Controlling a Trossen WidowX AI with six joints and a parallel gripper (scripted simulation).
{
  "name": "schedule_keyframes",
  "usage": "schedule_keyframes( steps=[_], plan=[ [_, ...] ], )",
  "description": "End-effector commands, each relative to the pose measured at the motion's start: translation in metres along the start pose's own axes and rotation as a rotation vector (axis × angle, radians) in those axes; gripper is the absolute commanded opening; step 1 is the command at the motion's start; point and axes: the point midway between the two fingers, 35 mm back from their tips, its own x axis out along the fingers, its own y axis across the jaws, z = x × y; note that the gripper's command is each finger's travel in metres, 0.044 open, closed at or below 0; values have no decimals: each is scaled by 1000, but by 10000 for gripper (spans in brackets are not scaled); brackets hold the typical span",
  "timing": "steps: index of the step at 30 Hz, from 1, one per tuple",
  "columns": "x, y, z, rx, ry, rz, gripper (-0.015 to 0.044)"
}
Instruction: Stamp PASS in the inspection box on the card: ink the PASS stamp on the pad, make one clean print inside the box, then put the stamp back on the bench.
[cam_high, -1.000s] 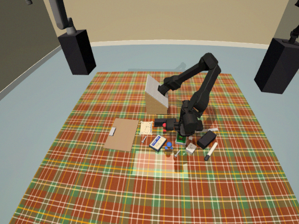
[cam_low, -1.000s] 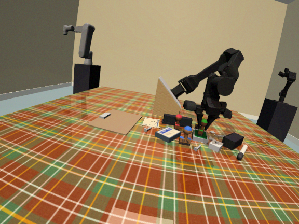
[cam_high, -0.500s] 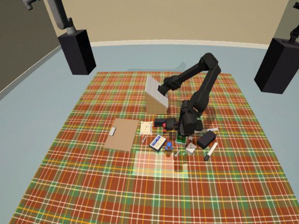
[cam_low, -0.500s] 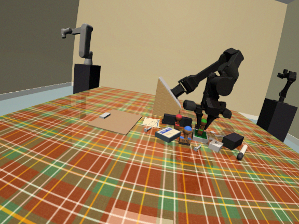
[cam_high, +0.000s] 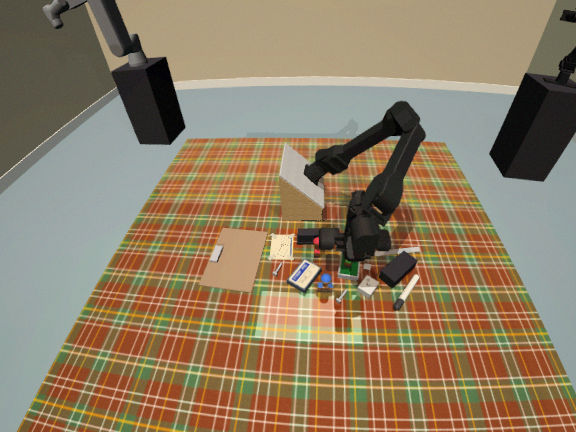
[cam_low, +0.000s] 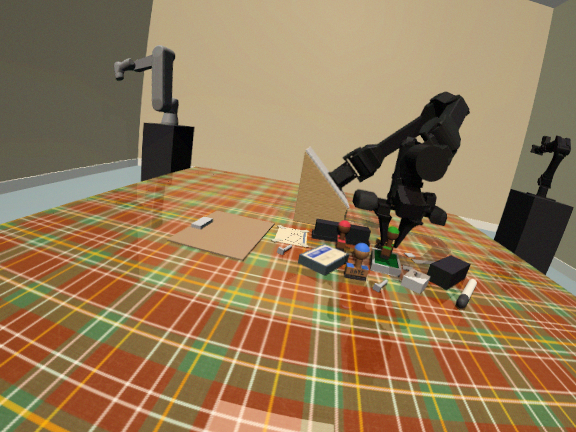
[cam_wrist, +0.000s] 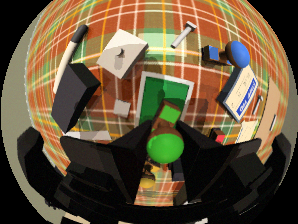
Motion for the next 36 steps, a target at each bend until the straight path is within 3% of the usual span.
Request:
schedule_keyframes(
  steps=[1,36],
  plan=[
    [-2,1,2,-6,-5,3,0],
    [-50,-5,2,-8,-5,-2,0]
  ],
)
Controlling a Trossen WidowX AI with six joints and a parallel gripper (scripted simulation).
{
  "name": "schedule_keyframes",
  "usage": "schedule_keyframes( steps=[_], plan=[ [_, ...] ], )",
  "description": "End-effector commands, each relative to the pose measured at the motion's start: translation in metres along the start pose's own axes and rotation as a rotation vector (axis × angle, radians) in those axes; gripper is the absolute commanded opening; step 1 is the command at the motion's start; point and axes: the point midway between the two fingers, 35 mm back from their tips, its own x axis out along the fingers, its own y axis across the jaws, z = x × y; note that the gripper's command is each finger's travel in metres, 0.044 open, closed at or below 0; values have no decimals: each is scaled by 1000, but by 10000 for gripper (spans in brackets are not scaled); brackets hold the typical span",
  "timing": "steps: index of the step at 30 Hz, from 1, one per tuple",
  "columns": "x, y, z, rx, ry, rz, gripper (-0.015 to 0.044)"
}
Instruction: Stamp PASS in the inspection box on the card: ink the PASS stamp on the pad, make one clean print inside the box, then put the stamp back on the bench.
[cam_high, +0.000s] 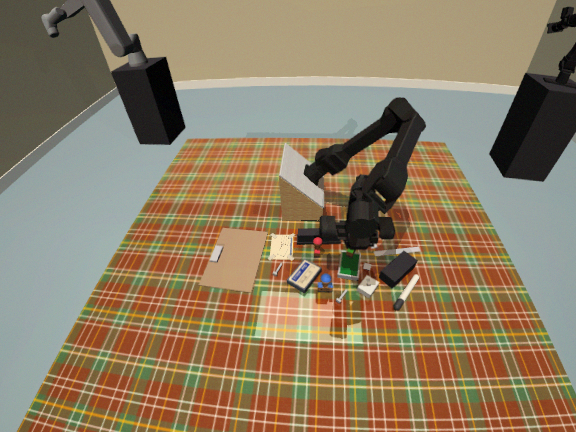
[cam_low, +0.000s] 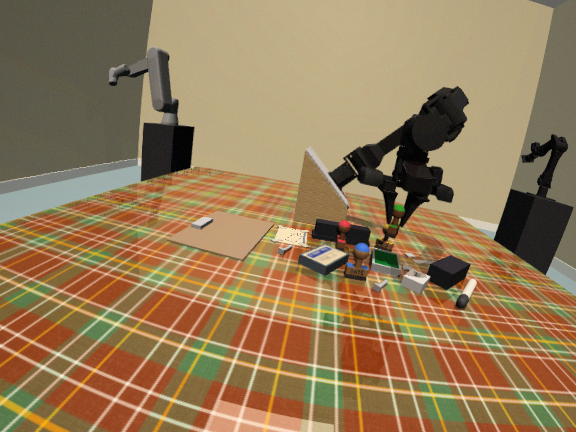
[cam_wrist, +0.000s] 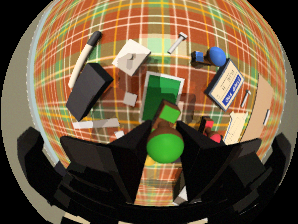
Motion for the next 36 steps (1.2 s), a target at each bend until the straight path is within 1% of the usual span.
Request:
schedule_keyframes(
  steps=[1,13,27,30,36],
  plan=[
    [-4,-10,3,-8,-8,-7,0],
    [-7,-99,-6,-42,-10,-35,0],
    [-5,-187,-46,-89,-5,-20,0],
    [-3,-200,-55,-99,-5,-13,0],
    [-2,-200,-55,-99,-5,-12,0]
  ],
)
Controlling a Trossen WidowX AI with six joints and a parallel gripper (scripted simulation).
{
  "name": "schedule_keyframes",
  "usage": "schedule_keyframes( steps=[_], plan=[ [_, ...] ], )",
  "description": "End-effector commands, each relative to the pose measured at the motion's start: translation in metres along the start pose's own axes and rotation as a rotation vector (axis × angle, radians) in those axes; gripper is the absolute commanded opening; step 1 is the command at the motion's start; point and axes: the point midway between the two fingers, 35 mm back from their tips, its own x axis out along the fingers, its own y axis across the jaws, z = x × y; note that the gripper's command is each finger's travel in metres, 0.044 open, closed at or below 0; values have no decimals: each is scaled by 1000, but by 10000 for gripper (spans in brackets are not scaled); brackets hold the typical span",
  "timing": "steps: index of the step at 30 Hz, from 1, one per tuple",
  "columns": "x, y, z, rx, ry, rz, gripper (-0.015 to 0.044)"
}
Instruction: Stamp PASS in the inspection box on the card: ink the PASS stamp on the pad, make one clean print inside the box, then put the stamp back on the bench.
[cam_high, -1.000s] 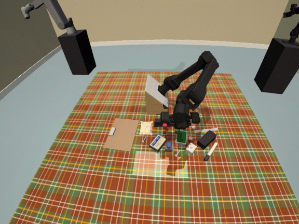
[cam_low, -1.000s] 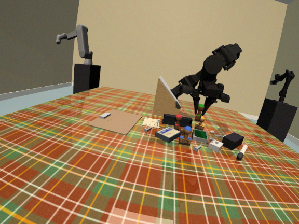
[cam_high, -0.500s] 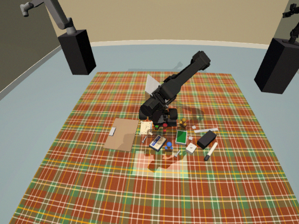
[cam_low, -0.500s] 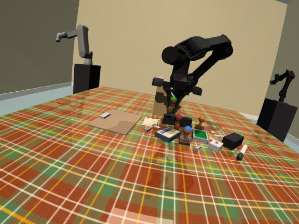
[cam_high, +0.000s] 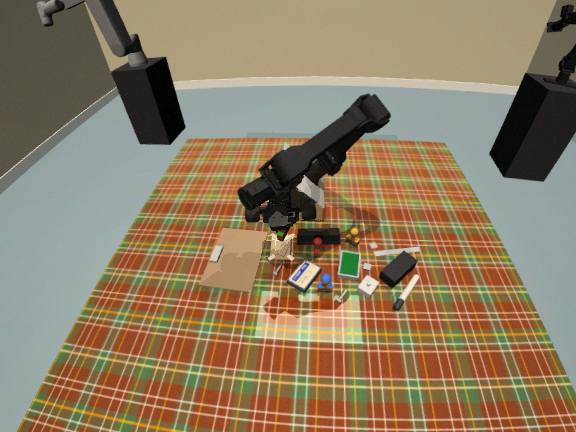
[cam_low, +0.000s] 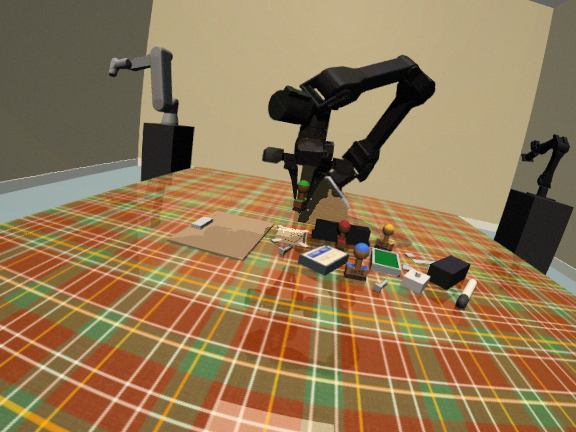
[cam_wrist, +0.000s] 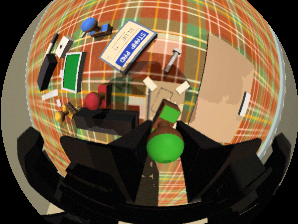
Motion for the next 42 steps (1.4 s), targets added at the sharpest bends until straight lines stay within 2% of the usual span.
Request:
schedule_keyframes(
  steps=[1,42],
  plan=[
    [2,-1,-2,-5,2,-1,0],
    [29,-2,-1,-3,1,-2,0]
  ],
)
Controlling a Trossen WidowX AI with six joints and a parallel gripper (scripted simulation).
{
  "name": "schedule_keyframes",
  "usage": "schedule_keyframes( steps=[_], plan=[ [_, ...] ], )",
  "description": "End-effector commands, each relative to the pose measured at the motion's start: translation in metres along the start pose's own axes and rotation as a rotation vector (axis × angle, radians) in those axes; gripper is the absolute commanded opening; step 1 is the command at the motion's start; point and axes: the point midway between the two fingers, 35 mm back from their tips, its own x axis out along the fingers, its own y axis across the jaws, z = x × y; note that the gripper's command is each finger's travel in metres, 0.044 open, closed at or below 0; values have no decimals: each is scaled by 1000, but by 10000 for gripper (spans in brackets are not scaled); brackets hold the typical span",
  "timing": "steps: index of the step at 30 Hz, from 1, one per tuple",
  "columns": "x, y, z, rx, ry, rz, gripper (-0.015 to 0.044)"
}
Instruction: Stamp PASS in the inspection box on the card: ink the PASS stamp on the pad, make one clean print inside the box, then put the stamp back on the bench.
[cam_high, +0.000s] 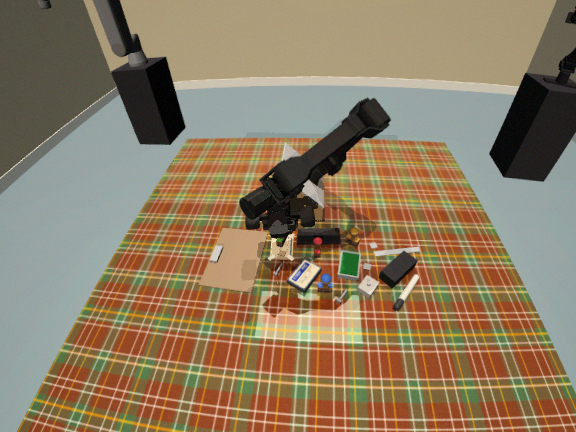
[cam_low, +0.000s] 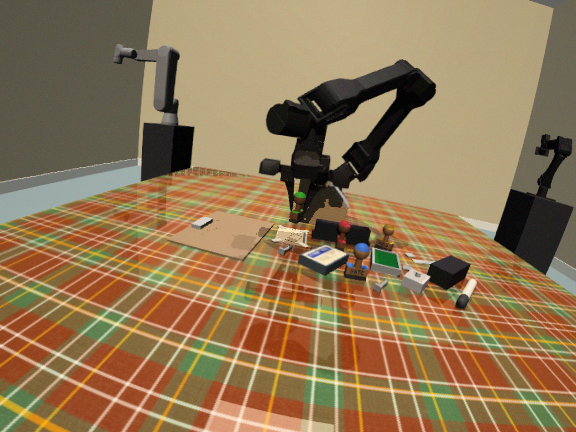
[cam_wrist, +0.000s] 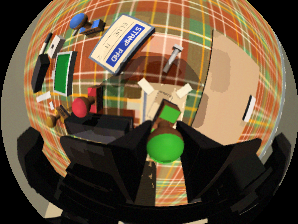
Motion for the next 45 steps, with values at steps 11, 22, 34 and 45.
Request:
schedule_keyframes(
  steps=[11,22,34,45],
  plan=[
    [10,1,-1,7,-1,5,0],
    [18,1,-1,7,-1,5,0],
    [26,2,-2,8,-1,6,0],
    [33,3,-2,8,-1,7,0]
  ],
)
